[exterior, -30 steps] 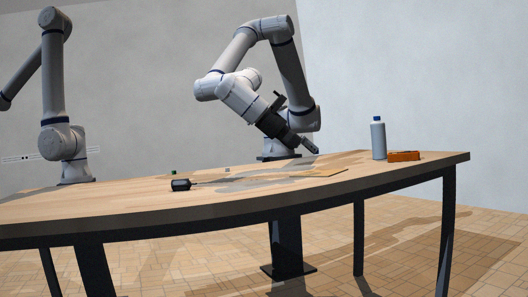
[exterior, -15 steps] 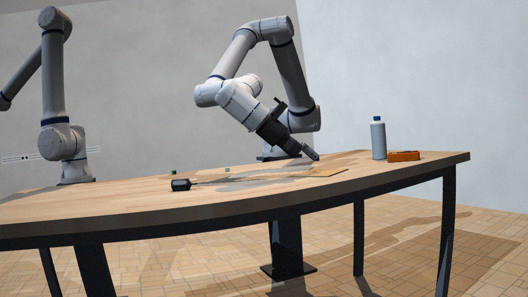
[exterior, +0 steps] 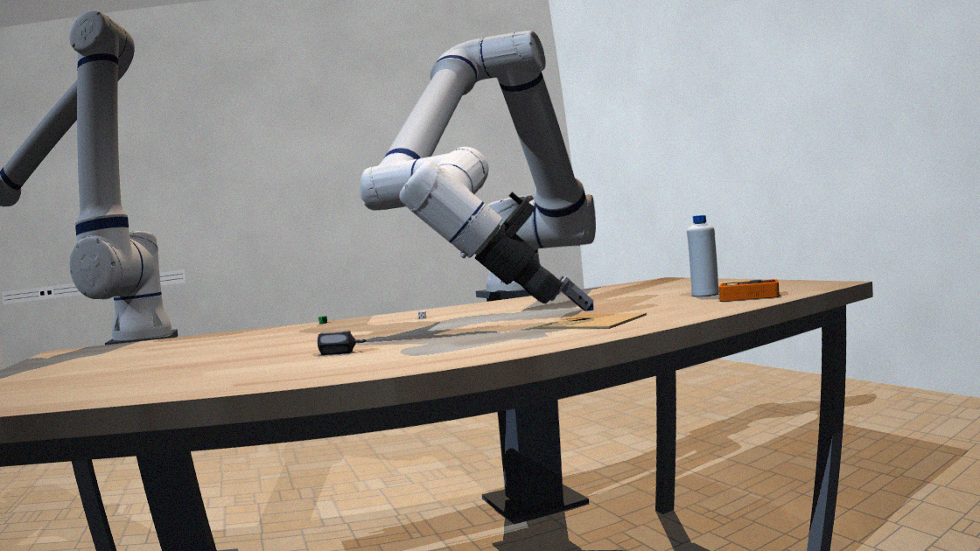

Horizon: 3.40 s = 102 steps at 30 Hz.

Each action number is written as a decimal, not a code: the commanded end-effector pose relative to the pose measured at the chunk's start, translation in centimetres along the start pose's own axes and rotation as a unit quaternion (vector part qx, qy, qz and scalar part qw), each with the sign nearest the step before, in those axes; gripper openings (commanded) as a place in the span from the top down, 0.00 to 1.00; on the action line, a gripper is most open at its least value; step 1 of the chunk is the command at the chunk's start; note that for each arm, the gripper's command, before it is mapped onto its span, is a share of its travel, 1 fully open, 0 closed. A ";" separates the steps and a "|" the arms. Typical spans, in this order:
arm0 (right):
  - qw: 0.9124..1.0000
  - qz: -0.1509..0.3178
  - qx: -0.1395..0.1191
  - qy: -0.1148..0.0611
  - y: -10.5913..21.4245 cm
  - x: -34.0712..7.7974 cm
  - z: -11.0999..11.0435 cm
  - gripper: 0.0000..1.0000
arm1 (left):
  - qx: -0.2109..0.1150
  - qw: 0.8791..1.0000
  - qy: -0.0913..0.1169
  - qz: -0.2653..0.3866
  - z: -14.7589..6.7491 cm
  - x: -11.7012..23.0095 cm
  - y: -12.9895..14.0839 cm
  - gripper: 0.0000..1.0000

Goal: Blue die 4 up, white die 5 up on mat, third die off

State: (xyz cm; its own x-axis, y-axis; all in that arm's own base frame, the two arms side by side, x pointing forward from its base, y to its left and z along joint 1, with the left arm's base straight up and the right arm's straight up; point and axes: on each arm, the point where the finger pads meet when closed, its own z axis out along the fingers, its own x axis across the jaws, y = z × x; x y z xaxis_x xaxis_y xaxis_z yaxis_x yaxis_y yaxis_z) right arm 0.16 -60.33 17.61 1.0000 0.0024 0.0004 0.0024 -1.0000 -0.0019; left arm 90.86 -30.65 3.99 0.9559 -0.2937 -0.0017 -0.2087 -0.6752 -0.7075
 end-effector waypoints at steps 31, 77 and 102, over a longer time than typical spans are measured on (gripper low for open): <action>1.000 0.000 -0.001 0.000 0.1 0.0 -0.1 0.00 | 0.000 1.000 0.001 -0.001 0.5 0.1 0.6 0.66; 1.000 0.000 -0.001 0.000 0.1 0.0 -0.1 0.00 | 0.000 1.000 0.001 -0.001 0.8 0.1 0.9 0.66; 1.000 0.000 -0.001 0.000 0.1 0.0 -0.1 0.00 | 0.000 1.000 0.001 -0.001 0.8 0.1 0.9 0.54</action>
State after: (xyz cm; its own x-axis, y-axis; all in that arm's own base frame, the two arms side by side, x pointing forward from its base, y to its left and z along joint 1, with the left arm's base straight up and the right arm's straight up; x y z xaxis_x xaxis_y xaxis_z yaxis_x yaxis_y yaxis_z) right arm 0.16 -60.33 17.61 1.0000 0.0024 0.0004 0.0024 -1.0000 -0.0019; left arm 90.86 -30.64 2.65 0.9559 -0.2937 -0.0019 -0.2088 -0.6751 -0.7075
